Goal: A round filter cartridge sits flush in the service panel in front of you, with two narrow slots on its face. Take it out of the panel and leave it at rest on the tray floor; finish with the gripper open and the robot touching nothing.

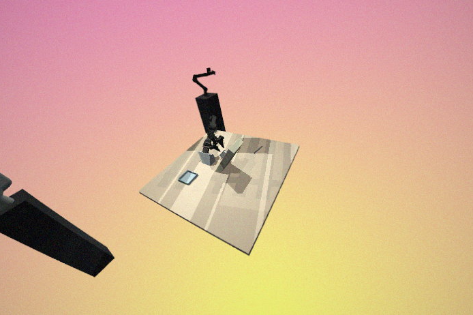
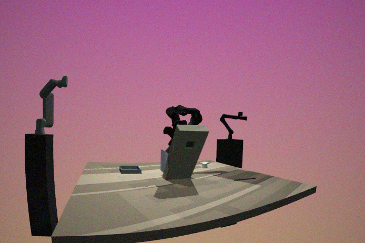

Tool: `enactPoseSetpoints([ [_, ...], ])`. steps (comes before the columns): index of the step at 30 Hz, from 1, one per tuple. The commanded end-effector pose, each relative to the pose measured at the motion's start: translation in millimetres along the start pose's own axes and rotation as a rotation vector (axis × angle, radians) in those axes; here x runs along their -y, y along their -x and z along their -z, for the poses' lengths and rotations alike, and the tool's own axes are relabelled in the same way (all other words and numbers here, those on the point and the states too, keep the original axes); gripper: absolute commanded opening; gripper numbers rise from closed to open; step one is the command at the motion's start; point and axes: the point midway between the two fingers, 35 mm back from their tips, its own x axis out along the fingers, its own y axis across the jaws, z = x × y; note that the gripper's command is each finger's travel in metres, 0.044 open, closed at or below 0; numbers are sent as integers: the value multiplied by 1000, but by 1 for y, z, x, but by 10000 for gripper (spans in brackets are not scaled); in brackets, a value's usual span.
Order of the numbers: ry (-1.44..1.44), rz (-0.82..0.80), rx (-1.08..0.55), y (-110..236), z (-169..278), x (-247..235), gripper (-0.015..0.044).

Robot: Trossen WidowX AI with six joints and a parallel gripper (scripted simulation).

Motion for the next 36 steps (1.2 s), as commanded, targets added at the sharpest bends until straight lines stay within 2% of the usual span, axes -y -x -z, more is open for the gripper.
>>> enactPoseSetpoints([
  [1, -12, 1, -11, -8, 3, 1, 305],
  [26, -11, -3, -8, -45, 3, -1, 305],
  [29, -7, 1, -7, -41, 2, 0, 226],
  [36, -7, 1, -7, -41, 2, 0, 179],
])
